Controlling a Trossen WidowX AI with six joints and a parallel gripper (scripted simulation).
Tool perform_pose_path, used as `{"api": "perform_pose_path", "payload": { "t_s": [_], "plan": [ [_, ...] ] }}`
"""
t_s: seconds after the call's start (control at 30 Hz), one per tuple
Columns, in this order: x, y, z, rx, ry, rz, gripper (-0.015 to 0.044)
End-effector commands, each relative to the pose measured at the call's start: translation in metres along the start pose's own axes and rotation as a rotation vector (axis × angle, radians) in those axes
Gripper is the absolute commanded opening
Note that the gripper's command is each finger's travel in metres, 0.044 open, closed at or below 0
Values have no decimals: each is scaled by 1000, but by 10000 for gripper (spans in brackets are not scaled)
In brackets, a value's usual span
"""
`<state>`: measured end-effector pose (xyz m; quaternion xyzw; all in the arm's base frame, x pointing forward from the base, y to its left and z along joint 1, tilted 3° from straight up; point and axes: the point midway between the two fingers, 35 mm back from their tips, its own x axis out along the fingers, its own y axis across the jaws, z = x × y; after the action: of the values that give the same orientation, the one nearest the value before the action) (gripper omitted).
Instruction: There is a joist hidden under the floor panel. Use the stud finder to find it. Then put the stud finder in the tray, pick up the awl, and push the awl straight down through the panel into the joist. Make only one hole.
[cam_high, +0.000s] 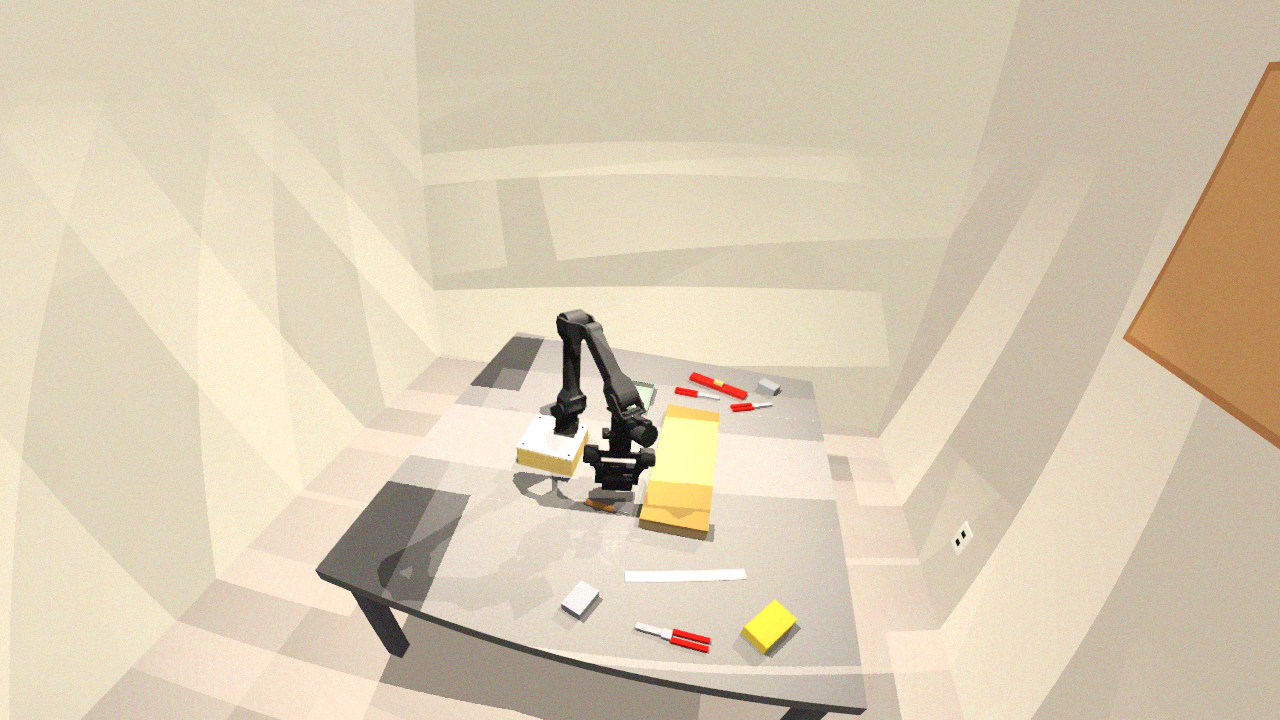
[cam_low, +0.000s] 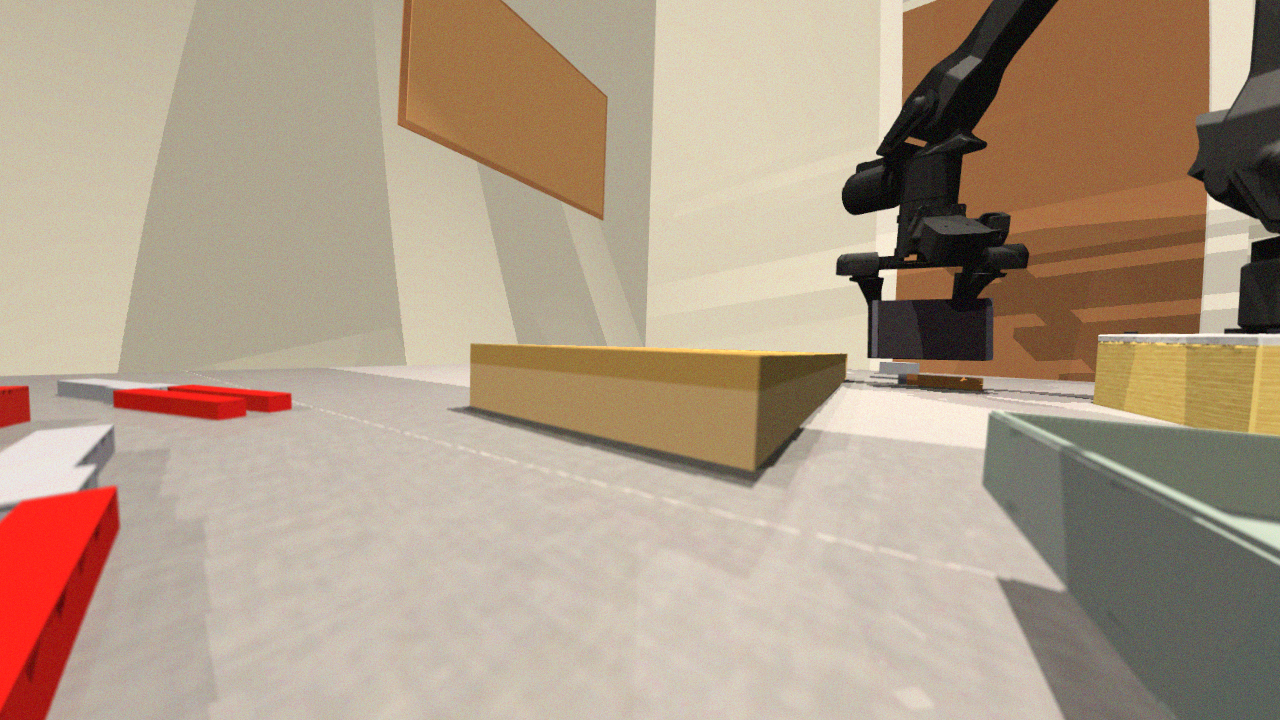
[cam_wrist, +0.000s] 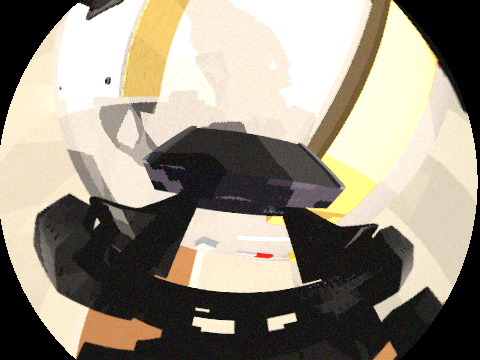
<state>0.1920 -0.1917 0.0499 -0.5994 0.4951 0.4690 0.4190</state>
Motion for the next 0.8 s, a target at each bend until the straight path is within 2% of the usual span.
{"api": "perform_pose_path", "payload": {
  "t_s": [0.0, 0.77],
  "plan": [
    [-2, 0, 0, 4, 36, -4, 0],
    [-2, -1, 4, 8, 174, -6, 0]
  ]
}}
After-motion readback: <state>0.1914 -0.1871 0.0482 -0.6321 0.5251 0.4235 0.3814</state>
